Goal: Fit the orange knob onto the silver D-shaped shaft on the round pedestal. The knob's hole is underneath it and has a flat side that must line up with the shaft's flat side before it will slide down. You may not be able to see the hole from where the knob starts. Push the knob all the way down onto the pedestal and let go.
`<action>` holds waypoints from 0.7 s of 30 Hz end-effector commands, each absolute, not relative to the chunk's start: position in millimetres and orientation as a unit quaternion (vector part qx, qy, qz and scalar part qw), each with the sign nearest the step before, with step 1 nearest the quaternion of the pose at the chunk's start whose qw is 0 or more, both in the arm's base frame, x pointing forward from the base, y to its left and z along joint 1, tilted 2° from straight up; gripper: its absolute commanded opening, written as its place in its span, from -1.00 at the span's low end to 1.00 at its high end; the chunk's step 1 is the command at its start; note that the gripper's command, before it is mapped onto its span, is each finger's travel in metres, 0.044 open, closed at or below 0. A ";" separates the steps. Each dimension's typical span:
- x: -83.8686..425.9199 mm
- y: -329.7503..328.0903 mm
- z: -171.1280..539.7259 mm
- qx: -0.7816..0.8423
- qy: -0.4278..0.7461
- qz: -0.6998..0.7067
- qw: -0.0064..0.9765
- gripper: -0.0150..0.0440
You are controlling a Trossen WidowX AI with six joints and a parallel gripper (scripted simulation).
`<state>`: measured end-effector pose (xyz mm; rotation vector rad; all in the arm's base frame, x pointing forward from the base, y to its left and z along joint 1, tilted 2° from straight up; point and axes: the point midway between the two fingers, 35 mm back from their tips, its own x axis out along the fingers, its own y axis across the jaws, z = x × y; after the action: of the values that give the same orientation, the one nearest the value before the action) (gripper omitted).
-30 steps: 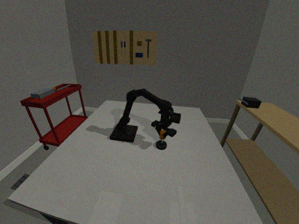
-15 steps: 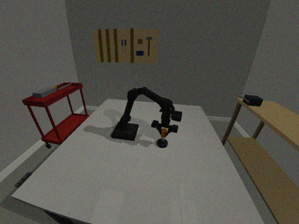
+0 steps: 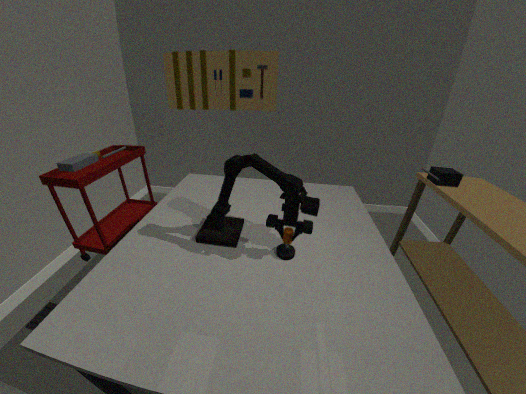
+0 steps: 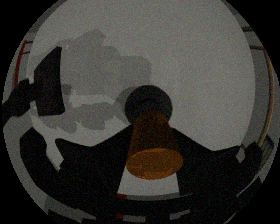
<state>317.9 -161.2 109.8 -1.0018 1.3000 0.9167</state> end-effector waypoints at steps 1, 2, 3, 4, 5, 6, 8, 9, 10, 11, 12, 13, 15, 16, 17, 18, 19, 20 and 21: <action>318.4 -160.4 99.2 -0.432 0.555 0.397 0.589 -0.49; 318.4 -160.4 97.0 -0.432 0.555 0.397 0.589 -0.49; 318.4 -160.3 95.8 -0.432 0.555 0.397 0.589 -0.49; 318.4 -160.3 95.5 -0.432 0.555 0.397 0.589 -0.49; 318.4 -160.3 95.7 -0.432 0.555 0.397 0.589 -0.49; 318.5 -160.4 97.0 -0.431 0.556 0.396 0.590 -0.49; 319.0 -160.7 98.9 -0.430 0.557 0.395 0.591 -0.49; 319.4 -160.9 99.3 -0.430 0.557 0.395 0.591 -0.49; 319.4 -160.9 99.2 -0.430 0.557 0.395 0.591 -0.49; 319.3 -160.9 99.0 -0.430 0.557 0.395 0.591 -0.49; 319.2 -160.9 97.8 -0.430 0.557 0.395 0.591 -0.49; 319.1 -160.9 96.9 -0.430 0.557 0.395 0.591 -0.49; 318.8 -160.8 96.6 -0.430 0.557 0.395 0.591 -0.49; 318.7 -160.8 96.4 -0.430 0.557 0.395 0.591 -0.49; 318.5 -160.7 96.2 -0.430 0.557 0.395 0.591 -0.49; 318.0 -160.5 95.8 -0.430 0.557 0.395 0.591 -0.49; 317.8 -160.4 95.4 -0.430 0.557 0.395 0.591 -0.49; 317.7 -160.4 94.8 -0.430 0.557 0.395 0.591 -0.49; 317.7 -160.4 94.3 -0.430 0.557 0.395 0.591 -0.49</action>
<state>317.4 -160.7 94.9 -0.9997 1.3017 0.9211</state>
